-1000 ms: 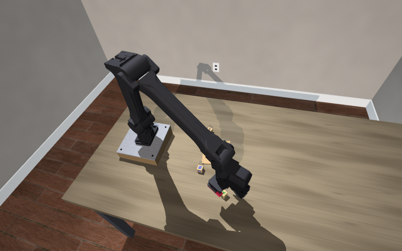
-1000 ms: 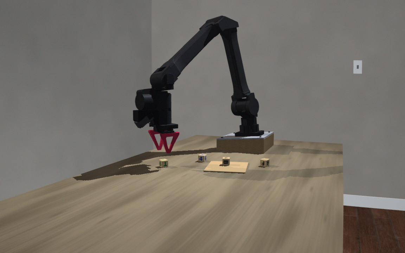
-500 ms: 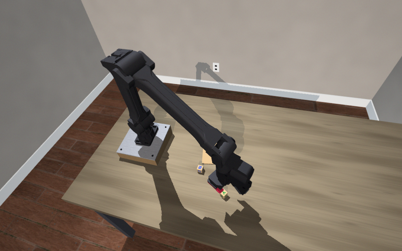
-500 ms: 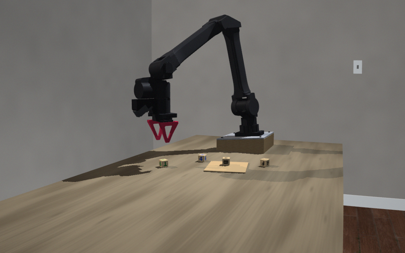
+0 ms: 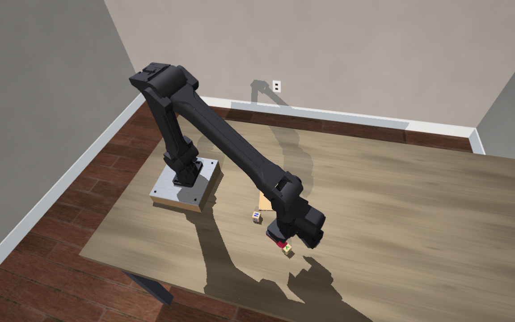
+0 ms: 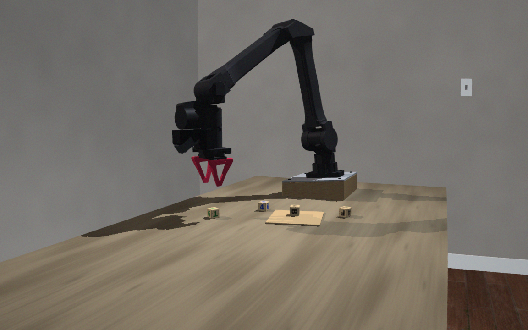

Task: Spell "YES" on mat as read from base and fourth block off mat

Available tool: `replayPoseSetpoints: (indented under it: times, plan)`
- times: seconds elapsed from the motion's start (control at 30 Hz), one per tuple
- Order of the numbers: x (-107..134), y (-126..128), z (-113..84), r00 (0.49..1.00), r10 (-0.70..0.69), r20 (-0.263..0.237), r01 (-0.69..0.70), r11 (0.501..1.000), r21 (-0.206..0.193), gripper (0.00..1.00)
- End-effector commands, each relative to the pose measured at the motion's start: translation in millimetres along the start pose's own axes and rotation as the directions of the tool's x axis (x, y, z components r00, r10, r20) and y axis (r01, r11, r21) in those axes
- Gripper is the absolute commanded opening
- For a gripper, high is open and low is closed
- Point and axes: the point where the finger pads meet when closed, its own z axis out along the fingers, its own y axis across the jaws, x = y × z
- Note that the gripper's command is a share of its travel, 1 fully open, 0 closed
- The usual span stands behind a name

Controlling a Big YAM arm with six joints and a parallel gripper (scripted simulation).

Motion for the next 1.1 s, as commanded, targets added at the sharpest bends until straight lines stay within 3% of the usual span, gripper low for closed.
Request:
replayPoseSetpoints:
  times: [0.0, 0.1, 0.17, 0.23, 0.37, 0.53, 0.67, 0.73, 0.77, 0.93, 0.97, 1.07]
  plan:
    - [-19, 4, -11.3, 0.987, -0.158, 0.036, 0.158, 0.988, 0.001, 0.70]
    - [-23, 6, -11.9, 0.935, -0.351, 0.045, 0.351, 0.936, 0.008, 0.70]
    - [-23, 6, -11.9, 0.935, -0.351, 0.045, 0.351, 0.936, 0.008, 0.70]
    - [-25, 4, -12.1, 0.868, -0.493, 0.050, 0.493, 0.870, 0.017, 0.70]
    - [-26, 6, -9.7, 0.764, -0.645, 0.029, 0.644, 0.765, 0.024, 0.70]
    - [-25, 2, -17.6, 0.597, -0.802, 0.013, 0.802, 0.597, 0.034, 0.70]
    - [-20, 3, -8.0, 0.438, -0.899, -0.002, 0.899, 0.438, 0.027, 0.70]
    - [-20, 3, -8.0, 0.438, -0.899, -0.002, 0.899, 0.438, 0.027, 0.70]
    - [-20, 3, -7.2, 0.332, -0.943, -0.001, 0.943, 0.332, 0.029, 0.70]
    - [-20, 3, -6.0, 0.112, -0.994, 0.006, 0.993, 0.112, 0.037, 0.70]
    - [-20, 3, -6.0, 0.066, -0.998, 0.011, 0.997, 0.067, 0.042, 0.59]
    - [-20, 3, -6.0, 0.053, -0.999, 0.012, 0.998, 0.053, 0.044, 0.59]
